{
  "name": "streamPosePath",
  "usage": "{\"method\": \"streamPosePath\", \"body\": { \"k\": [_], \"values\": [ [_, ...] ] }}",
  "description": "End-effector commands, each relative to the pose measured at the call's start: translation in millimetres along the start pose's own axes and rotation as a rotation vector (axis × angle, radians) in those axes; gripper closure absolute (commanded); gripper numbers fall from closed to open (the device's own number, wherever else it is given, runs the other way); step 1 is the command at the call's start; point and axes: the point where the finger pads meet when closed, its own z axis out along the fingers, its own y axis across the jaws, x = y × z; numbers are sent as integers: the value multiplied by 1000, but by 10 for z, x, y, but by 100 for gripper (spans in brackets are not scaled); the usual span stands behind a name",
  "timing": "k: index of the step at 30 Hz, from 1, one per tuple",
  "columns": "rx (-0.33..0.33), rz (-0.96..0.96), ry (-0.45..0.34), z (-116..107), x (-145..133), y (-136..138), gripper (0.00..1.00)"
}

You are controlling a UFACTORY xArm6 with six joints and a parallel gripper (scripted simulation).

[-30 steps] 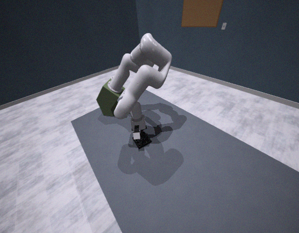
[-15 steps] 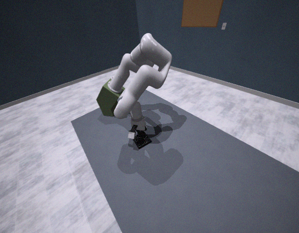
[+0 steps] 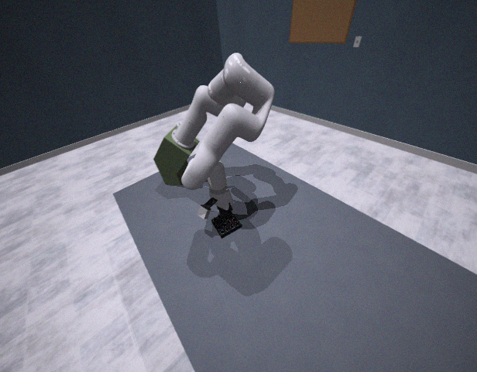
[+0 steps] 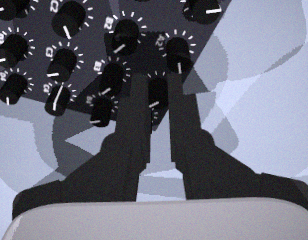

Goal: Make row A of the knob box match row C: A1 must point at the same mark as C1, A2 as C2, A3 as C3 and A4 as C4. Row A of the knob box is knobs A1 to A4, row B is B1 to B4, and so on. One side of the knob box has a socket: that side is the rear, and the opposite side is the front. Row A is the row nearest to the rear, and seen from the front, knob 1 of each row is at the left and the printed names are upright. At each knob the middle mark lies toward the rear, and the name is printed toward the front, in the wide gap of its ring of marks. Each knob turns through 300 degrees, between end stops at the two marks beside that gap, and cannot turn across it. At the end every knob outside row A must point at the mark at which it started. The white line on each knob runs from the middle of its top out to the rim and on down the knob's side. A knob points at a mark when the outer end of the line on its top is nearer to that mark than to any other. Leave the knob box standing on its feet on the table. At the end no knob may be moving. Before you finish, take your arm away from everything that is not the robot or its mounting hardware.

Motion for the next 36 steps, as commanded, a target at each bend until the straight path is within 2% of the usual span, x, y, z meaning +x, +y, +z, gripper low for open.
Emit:
{"method": "streamPosePath", "body": {
  "k": [1, 14, 36],
  "values": [
    [-6, 59, -5, -5, 6, -7, 92],
    [-6, 300, -4, -5, 6, -7, 92],
    [-7, 429, -4, -5, 6, -7, 92]
  ]
}}
